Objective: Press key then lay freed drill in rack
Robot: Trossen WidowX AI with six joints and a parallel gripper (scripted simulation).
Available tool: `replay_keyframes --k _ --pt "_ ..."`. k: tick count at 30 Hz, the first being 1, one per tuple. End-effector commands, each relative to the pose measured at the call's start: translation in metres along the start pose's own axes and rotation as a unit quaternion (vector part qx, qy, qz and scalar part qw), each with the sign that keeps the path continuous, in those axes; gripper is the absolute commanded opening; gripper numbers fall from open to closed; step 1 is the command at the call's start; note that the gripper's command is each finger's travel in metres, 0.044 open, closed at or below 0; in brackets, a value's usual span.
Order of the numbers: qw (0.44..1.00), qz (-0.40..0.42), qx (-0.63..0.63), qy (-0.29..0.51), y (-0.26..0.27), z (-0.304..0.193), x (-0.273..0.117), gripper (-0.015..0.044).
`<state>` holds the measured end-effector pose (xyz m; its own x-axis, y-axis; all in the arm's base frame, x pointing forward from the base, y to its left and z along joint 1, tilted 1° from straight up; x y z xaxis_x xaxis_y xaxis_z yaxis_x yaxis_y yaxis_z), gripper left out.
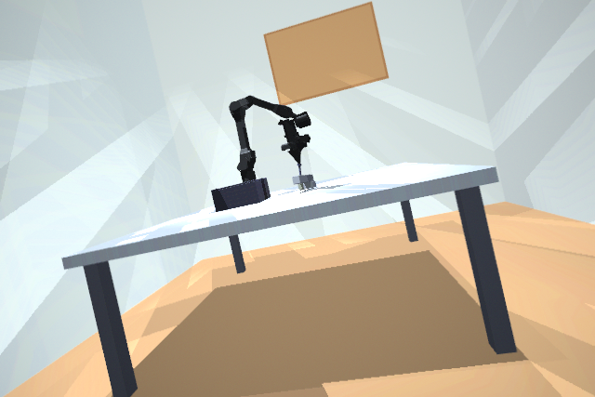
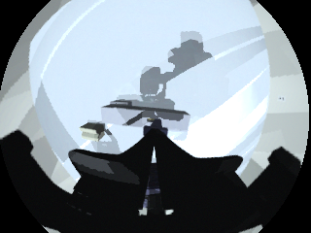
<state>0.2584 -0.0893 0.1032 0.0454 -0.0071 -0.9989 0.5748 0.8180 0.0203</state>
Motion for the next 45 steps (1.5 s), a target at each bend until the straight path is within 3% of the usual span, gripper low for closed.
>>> replay_keyframes --k 1,45 --pt "1.000 -0.006 -0.002 0.017 -0.002 -0.006 0.013 0.0000" --pt "1.000 -0.006 -0.002 0.017 -0.003 -0.008 0.028 0.0000"
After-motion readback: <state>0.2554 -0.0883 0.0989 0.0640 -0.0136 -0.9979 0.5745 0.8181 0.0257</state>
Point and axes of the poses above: the point midway between the two fingers, 35 mm back from their tips, its own x axis out along the fingers, its own y axis across the jaws, z = x × y, the point moved 4 cm from there along -x, back along the fingers, and after that the axes turned 10 degrees about x, right-handed, at the moved point
